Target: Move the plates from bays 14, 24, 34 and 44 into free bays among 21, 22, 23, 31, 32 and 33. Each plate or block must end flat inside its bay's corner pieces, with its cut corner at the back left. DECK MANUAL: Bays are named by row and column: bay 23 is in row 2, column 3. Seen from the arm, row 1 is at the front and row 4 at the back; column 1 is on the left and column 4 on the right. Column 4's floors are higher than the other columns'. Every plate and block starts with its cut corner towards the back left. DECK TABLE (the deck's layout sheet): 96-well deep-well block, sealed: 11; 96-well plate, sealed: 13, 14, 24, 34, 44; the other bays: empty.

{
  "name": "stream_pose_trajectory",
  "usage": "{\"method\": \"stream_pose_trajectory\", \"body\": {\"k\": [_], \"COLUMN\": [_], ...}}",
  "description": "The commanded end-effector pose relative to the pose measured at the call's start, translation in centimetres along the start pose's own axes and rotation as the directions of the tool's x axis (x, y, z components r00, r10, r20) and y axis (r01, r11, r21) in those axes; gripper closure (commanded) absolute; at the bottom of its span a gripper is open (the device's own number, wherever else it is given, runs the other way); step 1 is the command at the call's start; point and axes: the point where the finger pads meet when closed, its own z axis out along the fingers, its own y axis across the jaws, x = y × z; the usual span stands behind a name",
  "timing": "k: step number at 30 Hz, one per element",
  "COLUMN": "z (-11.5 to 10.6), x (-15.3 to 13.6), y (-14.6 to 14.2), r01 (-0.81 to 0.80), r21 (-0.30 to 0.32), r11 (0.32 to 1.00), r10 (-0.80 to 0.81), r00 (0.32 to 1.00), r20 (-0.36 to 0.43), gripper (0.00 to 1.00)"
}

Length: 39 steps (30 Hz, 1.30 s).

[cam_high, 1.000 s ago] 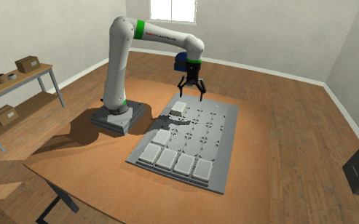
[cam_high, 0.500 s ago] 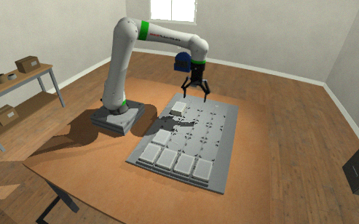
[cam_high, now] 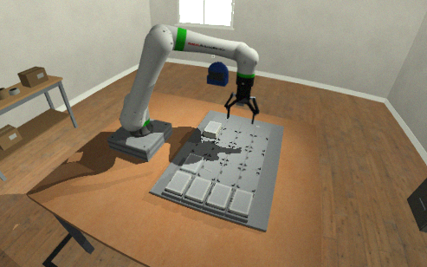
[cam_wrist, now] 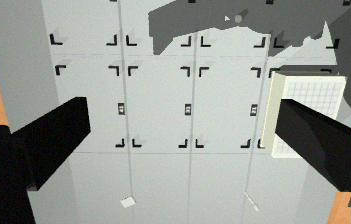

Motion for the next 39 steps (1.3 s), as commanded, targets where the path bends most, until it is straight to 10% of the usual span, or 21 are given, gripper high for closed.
{"method": "stream_pose_trajectory", "body": {"k": [1,39], "z": [-0.1,-0.1], "x": [0.0,0.0], "y": [-1.5,-2.6], "r01": [0.000,0.000], "r21": [0.000,0.000], "r11": [1.000,1.000], "r10": [0.000,0.000], "r00": [1.000,1.000], "r20": [0.000,0.000], "gripper": [0.00,0.00]}}
